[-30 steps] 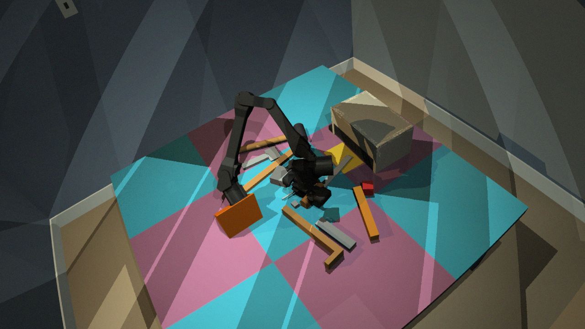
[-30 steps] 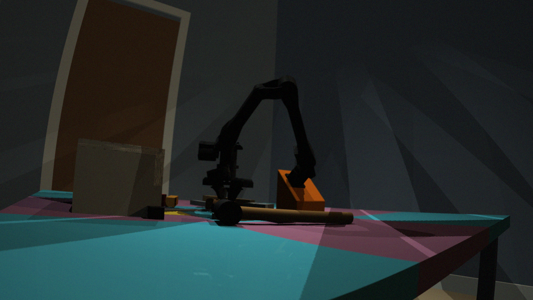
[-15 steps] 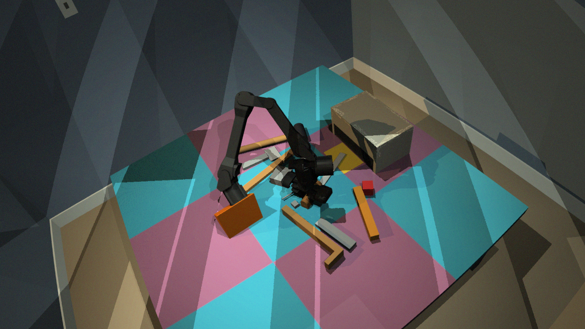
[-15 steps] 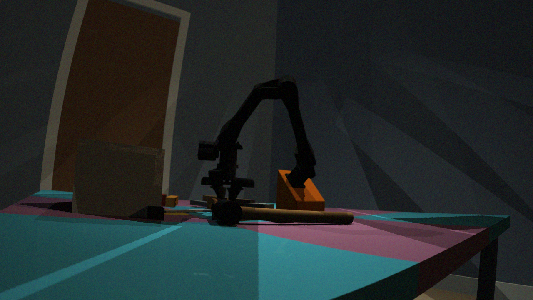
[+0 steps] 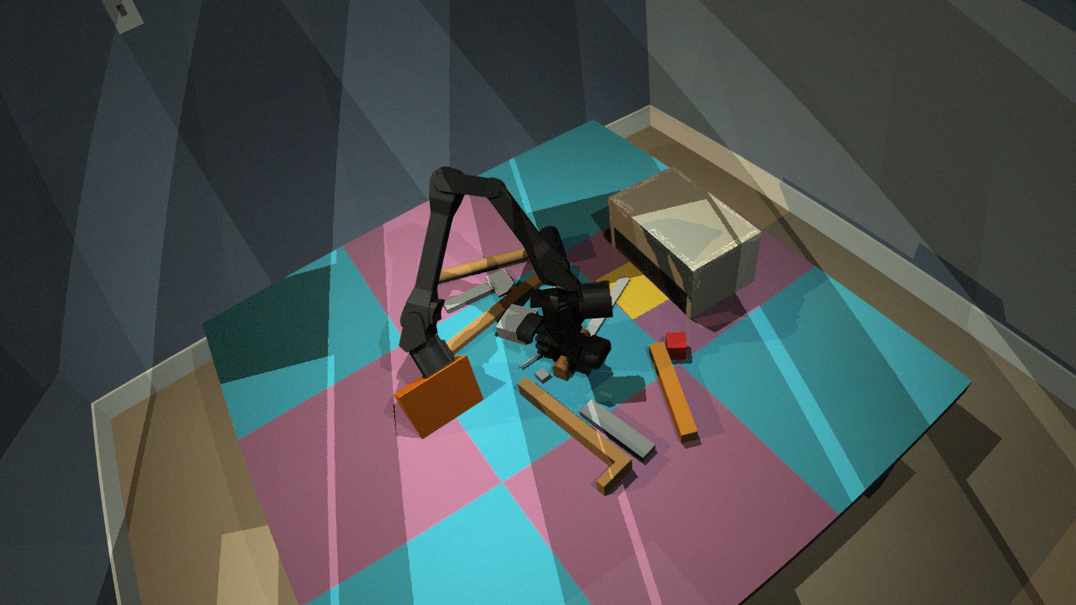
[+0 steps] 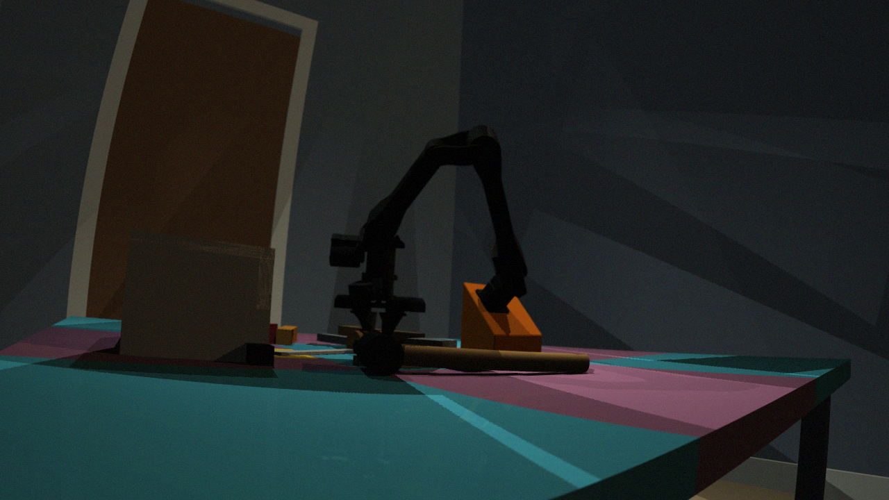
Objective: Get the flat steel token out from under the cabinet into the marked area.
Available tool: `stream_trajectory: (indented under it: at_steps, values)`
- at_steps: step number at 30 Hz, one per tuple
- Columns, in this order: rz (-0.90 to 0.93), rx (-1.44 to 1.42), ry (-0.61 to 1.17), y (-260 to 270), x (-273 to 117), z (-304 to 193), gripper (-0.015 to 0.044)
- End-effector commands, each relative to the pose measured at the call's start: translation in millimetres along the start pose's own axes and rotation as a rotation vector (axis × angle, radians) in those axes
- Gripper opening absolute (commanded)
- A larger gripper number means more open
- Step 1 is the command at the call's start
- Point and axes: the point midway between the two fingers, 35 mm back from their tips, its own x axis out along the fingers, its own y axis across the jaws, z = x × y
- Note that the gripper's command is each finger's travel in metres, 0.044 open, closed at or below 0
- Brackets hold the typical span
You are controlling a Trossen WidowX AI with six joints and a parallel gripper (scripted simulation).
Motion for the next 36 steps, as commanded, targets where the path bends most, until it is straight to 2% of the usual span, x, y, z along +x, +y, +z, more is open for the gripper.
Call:
stream_trajectory:
  at_steps: [1,36]
  values:
    - [-0.003,-0.011,-0.003,3.7,-1.6,5.4,0.0000]
    - [0.000,-0.025,-0.004,36.1,-1.5,38.9,0.0000]
